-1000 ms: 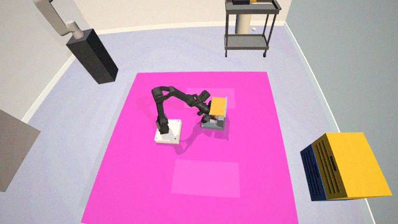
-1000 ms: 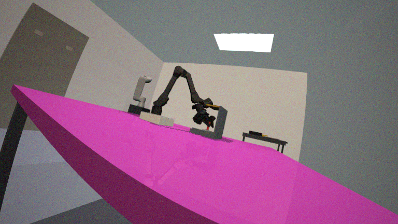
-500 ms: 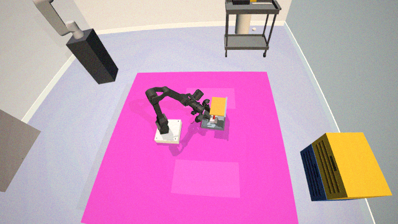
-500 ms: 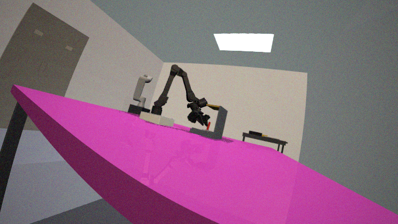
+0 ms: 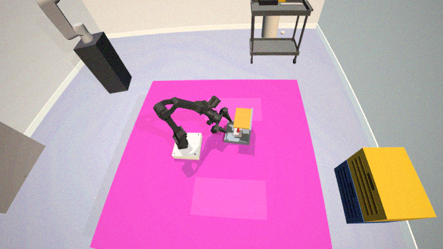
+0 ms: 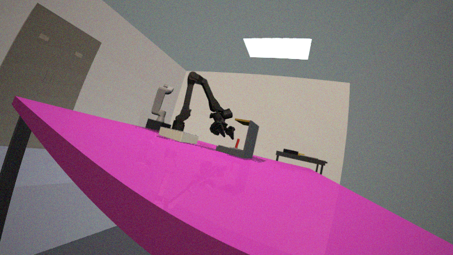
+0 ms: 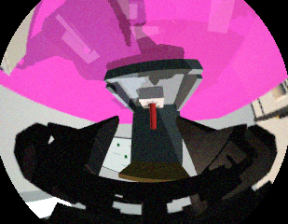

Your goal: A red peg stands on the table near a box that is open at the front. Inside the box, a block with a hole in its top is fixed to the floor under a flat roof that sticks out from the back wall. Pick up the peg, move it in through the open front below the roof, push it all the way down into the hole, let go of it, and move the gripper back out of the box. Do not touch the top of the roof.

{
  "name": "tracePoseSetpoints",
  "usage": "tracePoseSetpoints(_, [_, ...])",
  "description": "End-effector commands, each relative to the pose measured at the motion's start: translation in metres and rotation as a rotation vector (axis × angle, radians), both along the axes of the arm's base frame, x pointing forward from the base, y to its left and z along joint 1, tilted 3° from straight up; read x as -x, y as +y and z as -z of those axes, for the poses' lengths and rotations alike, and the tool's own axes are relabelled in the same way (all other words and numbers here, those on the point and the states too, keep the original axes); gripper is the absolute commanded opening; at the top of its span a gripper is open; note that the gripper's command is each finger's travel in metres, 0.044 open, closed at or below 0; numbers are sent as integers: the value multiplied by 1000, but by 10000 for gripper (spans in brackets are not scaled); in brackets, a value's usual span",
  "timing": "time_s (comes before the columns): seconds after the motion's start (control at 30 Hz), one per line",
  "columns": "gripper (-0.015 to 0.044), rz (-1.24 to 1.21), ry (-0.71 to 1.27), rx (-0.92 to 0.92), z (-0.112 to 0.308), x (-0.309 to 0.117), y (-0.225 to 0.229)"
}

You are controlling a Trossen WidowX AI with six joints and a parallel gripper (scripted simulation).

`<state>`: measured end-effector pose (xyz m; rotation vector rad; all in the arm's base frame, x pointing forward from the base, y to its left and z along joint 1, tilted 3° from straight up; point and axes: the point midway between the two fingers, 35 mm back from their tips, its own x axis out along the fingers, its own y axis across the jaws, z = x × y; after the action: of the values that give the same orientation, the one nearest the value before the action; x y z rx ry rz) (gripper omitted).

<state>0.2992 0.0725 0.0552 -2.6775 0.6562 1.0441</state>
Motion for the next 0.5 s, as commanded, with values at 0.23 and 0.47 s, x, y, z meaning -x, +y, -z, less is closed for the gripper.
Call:
tracePoseSetpoints(0.23, [440, 4, -12, -5, -43, 24, 6])
tracePoseSetpoints(0.47, [440, 3, -13, -4, -59, 37, 5])
